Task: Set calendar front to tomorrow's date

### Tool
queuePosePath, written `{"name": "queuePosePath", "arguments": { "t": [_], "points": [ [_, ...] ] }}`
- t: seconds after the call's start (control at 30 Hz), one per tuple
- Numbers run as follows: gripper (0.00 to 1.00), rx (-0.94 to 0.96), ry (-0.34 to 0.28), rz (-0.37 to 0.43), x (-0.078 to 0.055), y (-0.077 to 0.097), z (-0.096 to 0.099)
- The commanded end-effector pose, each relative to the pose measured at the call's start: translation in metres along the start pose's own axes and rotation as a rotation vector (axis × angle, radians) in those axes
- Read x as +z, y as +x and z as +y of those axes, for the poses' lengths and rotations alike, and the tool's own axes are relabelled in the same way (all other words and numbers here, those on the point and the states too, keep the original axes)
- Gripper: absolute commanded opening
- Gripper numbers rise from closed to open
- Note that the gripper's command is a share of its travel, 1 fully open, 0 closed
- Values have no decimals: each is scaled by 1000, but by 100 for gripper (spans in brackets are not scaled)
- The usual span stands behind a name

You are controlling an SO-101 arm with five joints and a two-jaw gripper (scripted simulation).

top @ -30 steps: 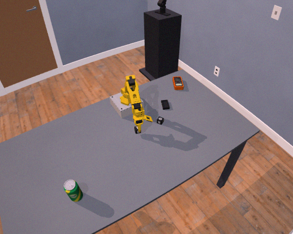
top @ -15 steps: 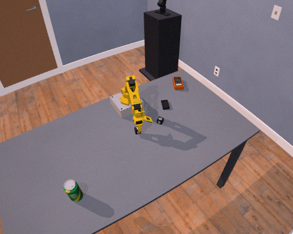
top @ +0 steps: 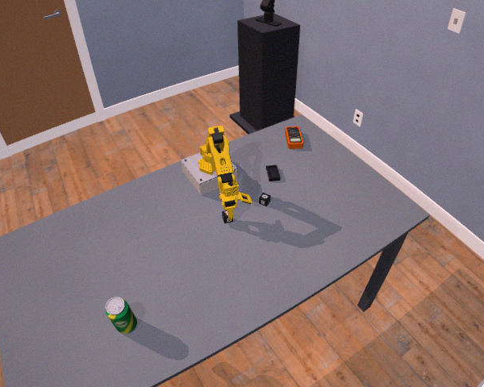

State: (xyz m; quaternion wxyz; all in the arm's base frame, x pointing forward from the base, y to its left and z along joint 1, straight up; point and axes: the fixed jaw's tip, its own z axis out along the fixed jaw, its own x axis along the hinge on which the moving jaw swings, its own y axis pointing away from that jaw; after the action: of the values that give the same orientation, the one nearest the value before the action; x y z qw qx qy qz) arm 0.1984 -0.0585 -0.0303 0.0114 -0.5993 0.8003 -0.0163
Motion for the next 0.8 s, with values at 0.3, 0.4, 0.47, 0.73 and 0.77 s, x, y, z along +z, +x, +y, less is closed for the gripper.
{"name": "queuePosePath", "arguments": {
  "t": [0.3,0.4,0.47,0.73,0.77],
  "points": [
    [0,0,-21,-1,7,2,5],
    [0,0,-21,-1,9,2,5],
    [0,0,-21,-1,11,2,5],
    [0,0,-21,-1,13,2,5],
    [0,0,-21,-1,13,2,5]
  ]
}}
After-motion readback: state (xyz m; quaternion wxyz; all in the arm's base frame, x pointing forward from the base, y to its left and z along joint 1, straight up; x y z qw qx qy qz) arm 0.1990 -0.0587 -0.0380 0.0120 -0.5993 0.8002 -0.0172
